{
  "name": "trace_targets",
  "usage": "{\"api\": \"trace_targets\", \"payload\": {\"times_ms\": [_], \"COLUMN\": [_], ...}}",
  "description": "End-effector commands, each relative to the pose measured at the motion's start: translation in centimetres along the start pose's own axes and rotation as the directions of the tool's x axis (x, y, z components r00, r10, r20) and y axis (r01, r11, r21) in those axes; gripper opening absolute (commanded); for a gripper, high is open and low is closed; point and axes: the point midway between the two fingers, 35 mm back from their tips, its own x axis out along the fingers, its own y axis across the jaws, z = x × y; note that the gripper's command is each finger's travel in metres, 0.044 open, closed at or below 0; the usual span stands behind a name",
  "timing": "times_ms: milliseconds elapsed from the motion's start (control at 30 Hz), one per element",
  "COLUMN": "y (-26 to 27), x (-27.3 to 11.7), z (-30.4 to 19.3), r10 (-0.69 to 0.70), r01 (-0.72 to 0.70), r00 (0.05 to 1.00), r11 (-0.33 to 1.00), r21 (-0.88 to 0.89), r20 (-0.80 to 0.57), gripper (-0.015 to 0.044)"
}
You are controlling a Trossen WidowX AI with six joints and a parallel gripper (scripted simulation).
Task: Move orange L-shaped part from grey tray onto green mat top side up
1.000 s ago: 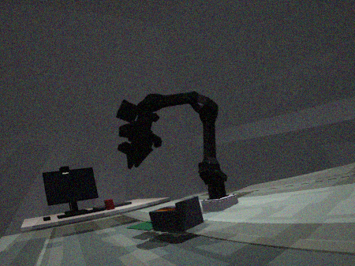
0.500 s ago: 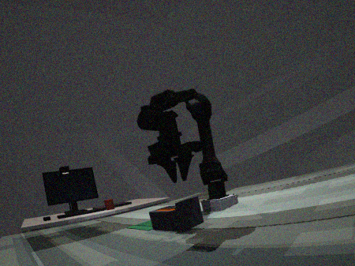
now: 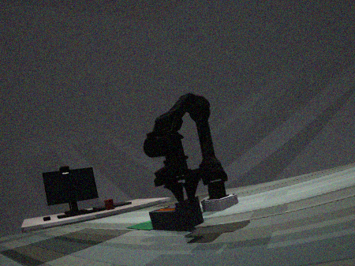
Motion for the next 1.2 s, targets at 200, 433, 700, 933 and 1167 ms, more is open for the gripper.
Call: {"api": "trace_targets", "payload": {"times_ms": [200,433,700,933,1167], "y": [0.0,0.0,0.0,0.0,0.0], "x": [1.1,2.3,3.6,4.0,4.0], "z": [0.3,0.3,0.3,0.3,0.3], "r10": [-0.001,-0.001,-0.001,-0.001,-0.001], "r01": [0.001,0.001,0.001,0.001,0.001], "r00": [1.000,1.000,1.000,1.000,1.000], "r11": [1.000,1.000,1.000,1.000,1.000], "r21": [0.003,0.003,0.003,0.003,0.003], "r20": [0.013,0.013,0.013,0.013,0.013], "gripper": [0.0180,0.0180,0.0180,0.0180,0.0180]}}
